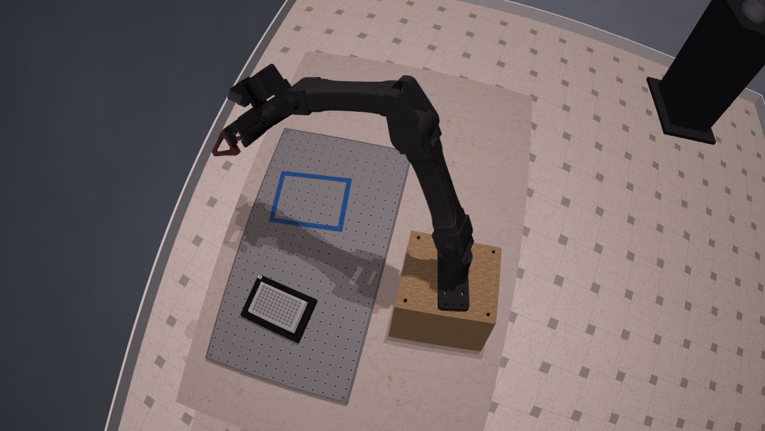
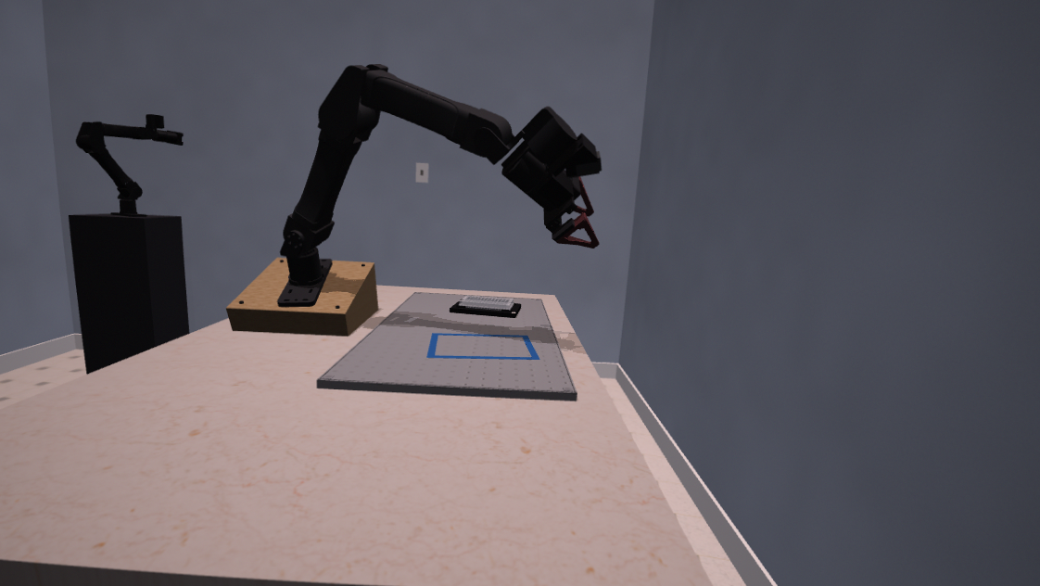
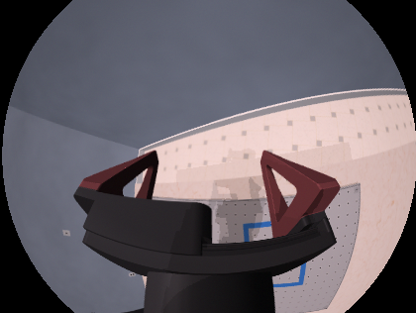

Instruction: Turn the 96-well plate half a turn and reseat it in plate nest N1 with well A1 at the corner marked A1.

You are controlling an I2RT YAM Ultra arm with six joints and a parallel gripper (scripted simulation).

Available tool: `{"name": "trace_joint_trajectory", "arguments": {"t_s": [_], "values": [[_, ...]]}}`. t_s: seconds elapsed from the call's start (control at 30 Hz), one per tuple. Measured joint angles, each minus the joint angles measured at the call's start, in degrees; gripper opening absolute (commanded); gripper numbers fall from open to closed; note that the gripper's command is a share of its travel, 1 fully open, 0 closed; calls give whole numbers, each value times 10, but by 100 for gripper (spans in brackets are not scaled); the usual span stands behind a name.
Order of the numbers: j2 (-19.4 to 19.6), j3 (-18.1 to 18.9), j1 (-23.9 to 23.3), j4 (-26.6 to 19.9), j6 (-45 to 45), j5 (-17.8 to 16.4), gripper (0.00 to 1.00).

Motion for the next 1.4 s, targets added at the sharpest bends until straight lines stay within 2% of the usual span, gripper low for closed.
{"name": "trace_joint_trajectory", "arguments": {"t_s": [0.07,0.2,0.33,0.37,0.53,0.73,0.93,1.07,1.23,1.33,1.4], "values": [[-1,-1,8,-13,5,5,100],[-7,-21,18,-8,16,16,100],[23,18,33,-50,29,33,100],[25,17,38,-52,33,37,100],[18,-19,63,-56,50,54,100],[52,19,86,-101,67,75,100],[39,-17,107,-99,87,94,100],[71,22,128,-136,102,113,100],[71,3,151,-153,117,127,100],[96,43,161,-191,127,143,100],[104,50,169,-195,134,152,100]]}}
